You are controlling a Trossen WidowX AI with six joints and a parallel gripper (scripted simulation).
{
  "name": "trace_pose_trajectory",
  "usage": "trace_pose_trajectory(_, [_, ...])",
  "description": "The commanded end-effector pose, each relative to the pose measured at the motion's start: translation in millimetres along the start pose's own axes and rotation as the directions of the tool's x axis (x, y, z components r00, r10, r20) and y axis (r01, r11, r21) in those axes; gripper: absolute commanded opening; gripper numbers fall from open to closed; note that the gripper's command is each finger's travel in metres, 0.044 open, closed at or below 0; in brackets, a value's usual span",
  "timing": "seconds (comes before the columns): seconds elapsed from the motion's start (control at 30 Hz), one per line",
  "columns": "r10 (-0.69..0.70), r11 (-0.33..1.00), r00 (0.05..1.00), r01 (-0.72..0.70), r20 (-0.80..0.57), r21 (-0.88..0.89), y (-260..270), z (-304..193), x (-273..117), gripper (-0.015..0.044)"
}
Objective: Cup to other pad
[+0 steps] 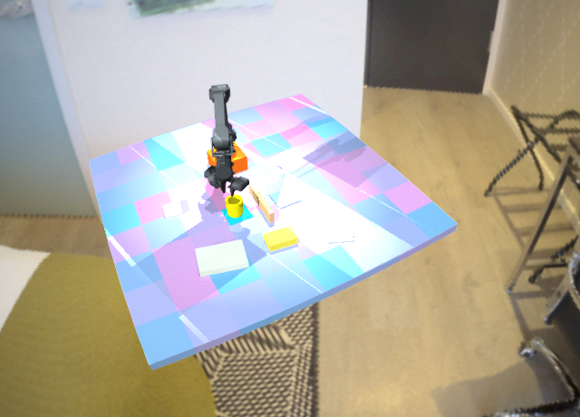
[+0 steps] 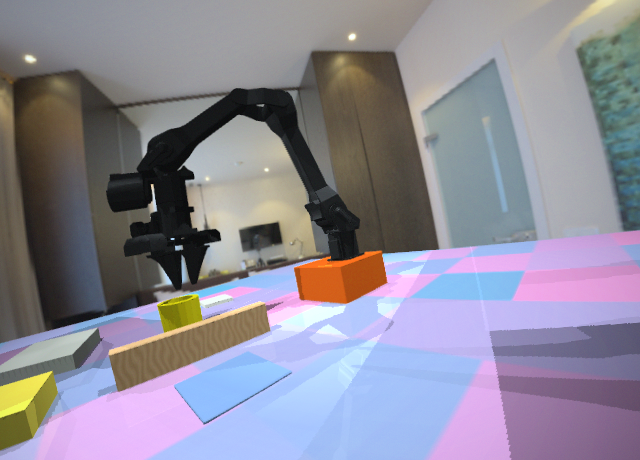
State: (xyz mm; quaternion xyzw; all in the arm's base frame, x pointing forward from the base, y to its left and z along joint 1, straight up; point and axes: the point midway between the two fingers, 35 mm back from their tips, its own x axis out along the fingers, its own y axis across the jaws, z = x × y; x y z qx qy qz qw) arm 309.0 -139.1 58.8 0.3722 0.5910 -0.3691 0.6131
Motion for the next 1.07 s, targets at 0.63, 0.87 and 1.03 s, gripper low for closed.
trace_pose_trajectory(0.63, [0.001, 1.000, 1.000, -0.001, -0.001, -0.003, 0.9, 1.5, -47.9, 0.0440])
trace_pose_trajectory(0.87, [0.002, 1.000, 1.000, -0.002, 0.000, -0.004, 0.9, 2.6, -64.1, 0.0440])
trace_pose_trajectory(1.03, [0.002, 1.000, 1.000, -0.002, 0.003, 0.000, 1.2, 3.1, -60.0, 0.0440])
